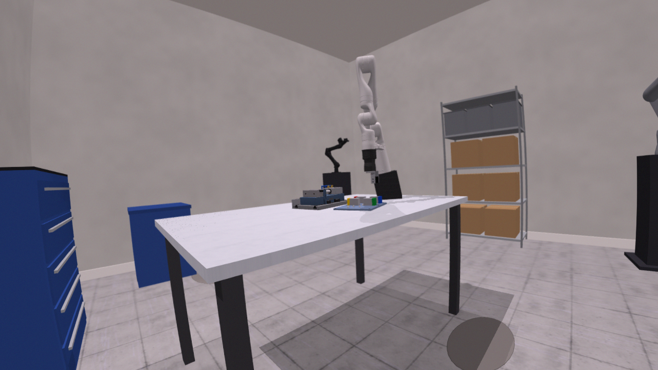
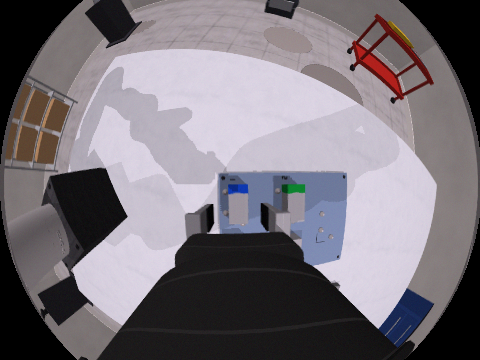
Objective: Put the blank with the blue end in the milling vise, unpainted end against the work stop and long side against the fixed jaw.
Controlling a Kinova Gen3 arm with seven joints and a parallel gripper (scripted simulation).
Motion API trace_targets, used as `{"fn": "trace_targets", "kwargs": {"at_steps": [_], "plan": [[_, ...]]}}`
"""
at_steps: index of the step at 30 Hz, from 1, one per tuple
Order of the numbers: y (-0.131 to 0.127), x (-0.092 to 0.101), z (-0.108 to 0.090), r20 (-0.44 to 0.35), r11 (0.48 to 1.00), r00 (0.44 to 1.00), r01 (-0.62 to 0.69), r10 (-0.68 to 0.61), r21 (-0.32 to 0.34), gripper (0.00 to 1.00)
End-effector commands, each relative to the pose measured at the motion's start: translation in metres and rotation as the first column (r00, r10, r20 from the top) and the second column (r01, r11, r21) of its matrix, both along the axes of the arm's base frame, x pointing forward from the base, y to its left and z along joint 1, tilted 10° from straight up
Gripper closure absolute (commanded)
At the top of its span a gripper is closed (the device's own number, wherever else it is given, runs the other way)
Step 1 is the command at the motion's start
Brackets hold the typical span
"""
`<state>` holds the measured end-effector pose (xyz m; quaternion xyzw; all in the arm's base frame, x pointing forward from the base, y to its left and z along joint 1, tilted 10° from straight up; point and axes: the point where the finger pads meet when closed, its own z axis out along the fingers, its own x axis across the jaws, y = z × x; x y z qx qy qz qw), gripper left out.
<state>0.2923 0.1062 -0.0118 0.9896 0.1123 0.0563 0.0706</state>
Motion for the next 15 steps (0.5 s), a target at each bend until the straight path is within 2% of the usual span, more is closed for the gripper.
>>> {"fn": "trace_targets", "kwargs": {"at_steps": [1,15], "plan": [[0.0022,0.0031,0.0024,0.006,1.0,1.0,-0.001,0.001,0.002,0.0],[0.0022,0.003,0.0024,0.005,1.0,1.0,-0.001,0.001,0.002,0.0]]}}
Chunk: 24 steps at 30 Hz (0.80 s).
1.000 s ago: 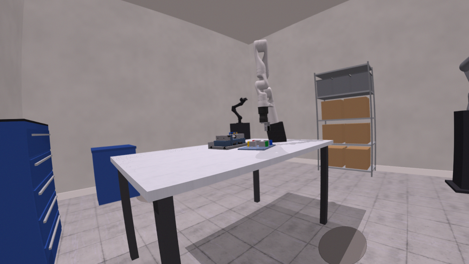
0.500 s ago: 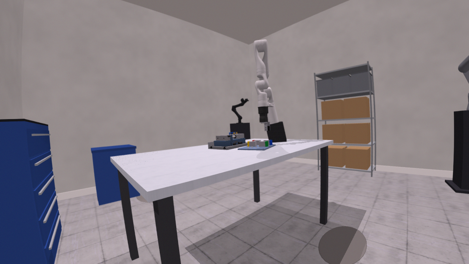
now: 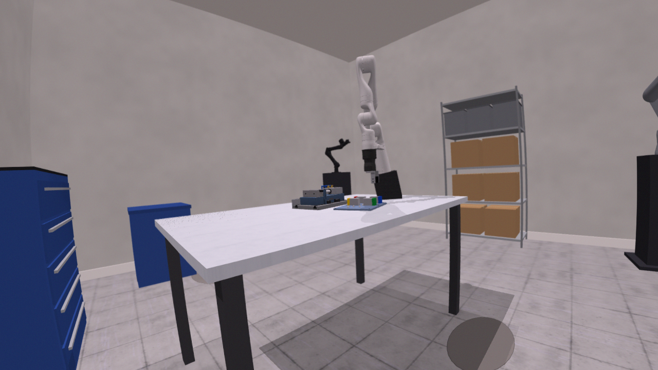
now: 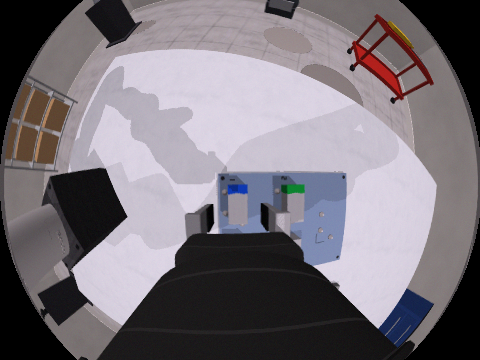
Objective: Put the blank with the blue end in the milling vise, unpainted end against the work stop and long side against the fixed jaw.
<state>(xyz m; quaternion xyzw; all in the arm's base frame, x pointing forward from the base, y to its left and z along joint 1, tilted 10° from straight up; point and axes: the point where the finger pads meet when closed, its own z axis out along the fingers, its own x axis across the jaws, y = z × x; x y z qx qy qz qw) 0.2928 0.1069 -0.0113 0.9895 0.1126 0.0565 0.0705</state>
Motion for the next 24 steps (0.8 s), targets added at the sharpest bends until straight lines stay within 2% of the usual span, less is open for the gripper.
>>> {"fn": "trace_targets", "kwargs": {"at_steps": [1,5,20,24], "plan": [[0.002,0.003,0.002,0.005,1.0,1.0,0.0,0.0,0.002,0.0],[0.002,0.003,0.002,0.005,1.0,1.0,0.0,0.0,0.002,0.0],[-0.003,0.005,-0.029,0.005,1.0,1.0,0.0,0.0,0.002,0.0],[0.0,0.007,-0.029,0.012,1.0,1.0,-0.008,0.008,0.006,0.0]]}}
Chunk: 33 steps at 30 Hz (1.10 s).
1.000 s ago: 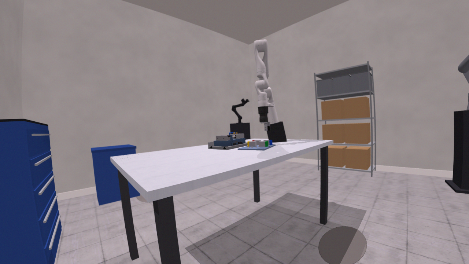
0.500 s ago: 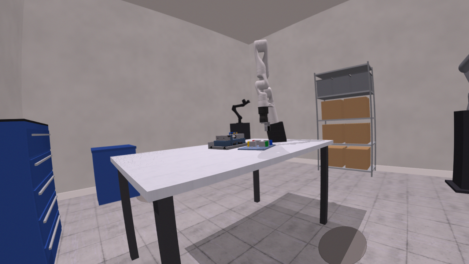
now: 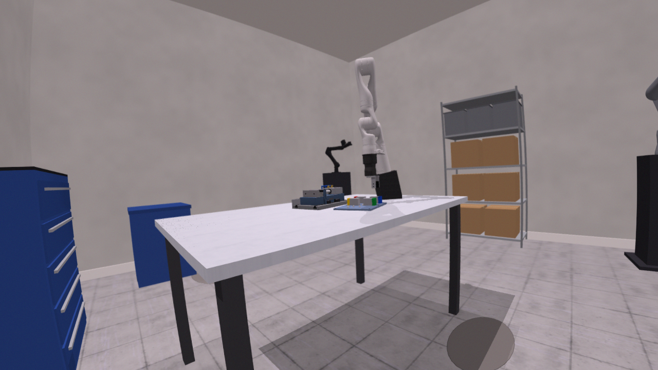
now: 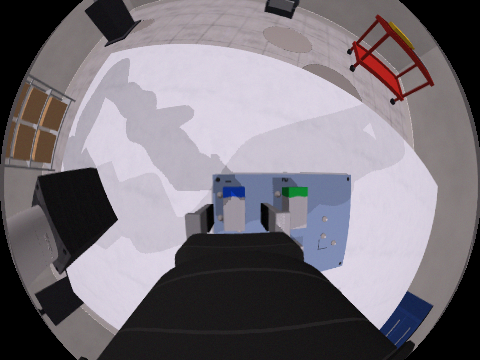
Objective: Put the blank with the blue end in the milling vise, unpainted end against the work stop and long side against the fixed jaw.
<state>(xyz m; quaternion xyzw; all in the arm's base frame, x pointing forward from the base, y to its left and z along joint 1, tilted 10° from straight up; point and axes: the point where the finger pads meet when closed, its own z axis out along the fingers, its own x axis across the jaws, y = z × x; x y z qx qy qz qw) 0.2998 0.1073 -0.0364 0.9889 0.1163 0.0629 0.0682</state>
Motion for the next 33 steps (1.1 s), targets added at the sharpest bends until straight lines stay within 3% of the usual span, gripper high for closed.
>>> {"fn": "trace_targets", "kwargs": {"at_steps": [1,13,16,30,33], "plan": [[-0.001,0.001,-0.007,-0.001,1.0,1.0,0.001,-0.001,0.0,0.0],[-0.008,0.004,-0.042,-0.006,1.0,1.0,0.008,-0.008,-0.003,0.0],[-0.005,0.004,-0.037,0.0,1.0,1.0,0.002,-0.002,0.0,0.0],[-0.013,0.005,-0.061,-0.006,1.0,1.0,0.008,-0.008,-0.003,0.0],[-0.012,0.005,-0.056,-0.002,1.0,1.0,0.011,-0.011,-0.003,0.0]]}}
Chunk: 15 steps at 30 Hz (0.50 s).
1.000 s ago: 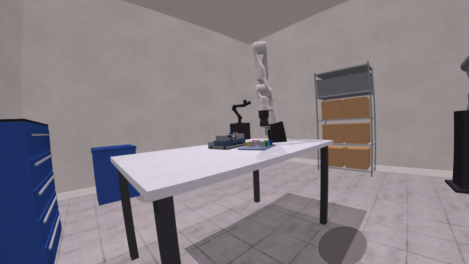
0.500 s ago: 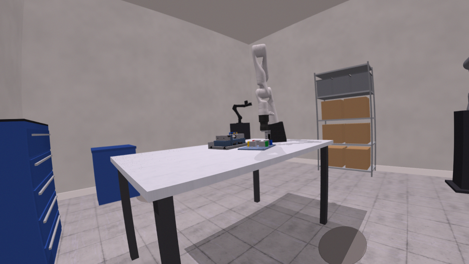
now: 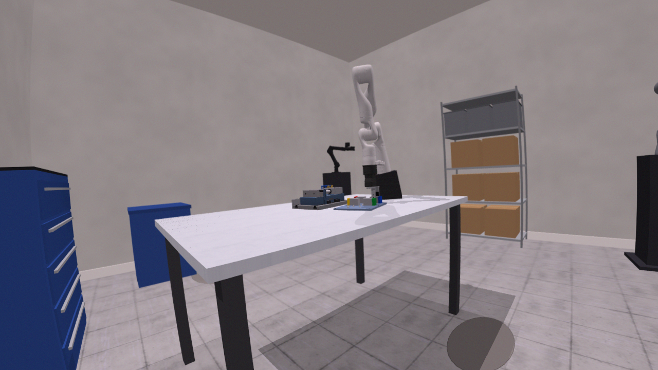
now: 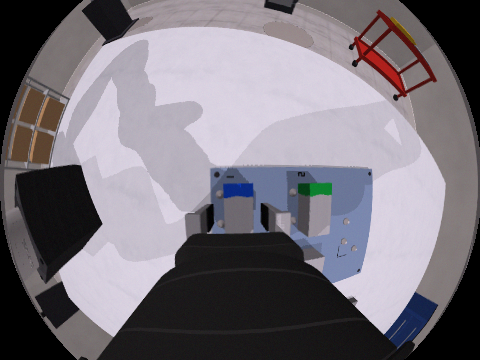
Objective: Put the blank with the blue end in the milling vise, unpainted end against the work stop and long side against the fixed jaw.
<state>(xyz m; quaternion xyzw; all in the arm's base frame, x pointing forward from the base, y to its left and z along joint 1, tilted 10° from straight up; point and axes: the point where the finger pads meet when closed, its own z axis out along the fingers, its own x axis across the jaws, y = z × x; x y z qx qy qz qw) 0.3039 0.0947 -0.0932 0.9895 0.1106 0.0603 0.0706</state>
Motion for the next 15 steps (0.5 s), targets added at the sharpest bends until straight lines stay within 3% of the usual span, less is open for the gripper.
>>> {"fn": "trace_targets", "kwargs": {"at_steps": [1,15], "plan": [[0.0007,0.0005,0.0009,0.001,1.0,1.0,-0.001,0.001,0.001,0.0],[0.0012,0.0,0.0027,-0.003,1.0,1.0,-0.004,0.004,0.001,0.0]]}}
